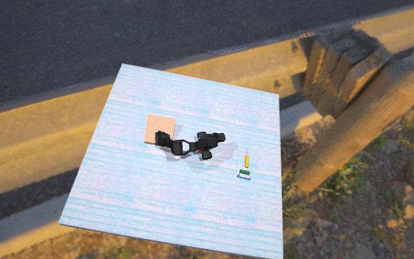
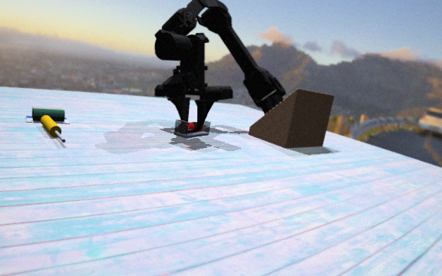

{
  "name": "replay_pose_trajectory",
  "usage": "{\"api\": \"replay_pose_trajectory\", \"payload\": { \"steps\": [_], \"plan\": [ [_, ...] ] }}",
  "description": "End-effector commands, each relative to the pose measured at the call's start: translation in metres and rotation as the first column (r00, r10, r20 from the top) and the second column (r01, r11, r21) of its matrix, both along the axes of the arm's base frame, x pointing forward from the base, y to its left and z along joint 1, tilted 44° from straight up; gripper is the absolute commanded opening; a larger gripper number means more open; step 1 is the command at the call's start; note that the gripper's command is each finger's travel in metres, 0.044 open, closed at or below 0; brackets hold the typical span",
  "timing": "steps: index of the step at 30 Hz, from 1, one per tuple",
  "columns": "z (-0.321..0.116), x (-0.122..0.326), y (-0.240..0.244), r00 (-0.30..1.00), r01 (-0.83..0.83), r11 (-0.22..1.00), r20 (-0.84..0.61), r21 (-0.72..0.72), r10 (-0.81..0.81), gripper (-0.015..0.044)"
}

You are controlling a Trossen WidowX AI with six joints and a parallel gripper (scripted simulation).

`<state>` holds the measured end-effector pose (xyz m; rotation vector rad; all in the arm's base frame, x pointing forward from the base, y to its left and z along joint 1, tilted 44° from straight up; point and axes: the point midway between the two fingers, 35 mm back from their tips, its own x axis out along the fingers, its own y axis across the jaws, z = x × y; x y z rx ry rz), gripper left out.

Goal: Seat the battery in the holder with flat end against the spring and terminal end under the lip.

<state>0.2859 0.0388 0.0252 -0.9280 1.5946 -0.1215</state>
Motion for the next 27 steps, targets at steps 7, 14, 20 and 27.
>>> {"api": "replay_pose_trajectory", "payload": {
  "steps": [7,14,20,27],
  "plan": [
    [0.005,0.000,0.005,1.000,-0.003,1.000,0.003,0.002,0.003,0.0214],
    [0.047,-0.010,0.046,1.000,-0.001,1.000,0.008,0.012,0.001,0.0398],
    [0.056,-0.014,0.056,1.000,0.000,1.000,0.009,0.012,0.000,0.0440],
    [0.056,-0.014,0.056,1.000,0.000,1.000,0.009,0.012,0.000,0.0440]
  ]
}}
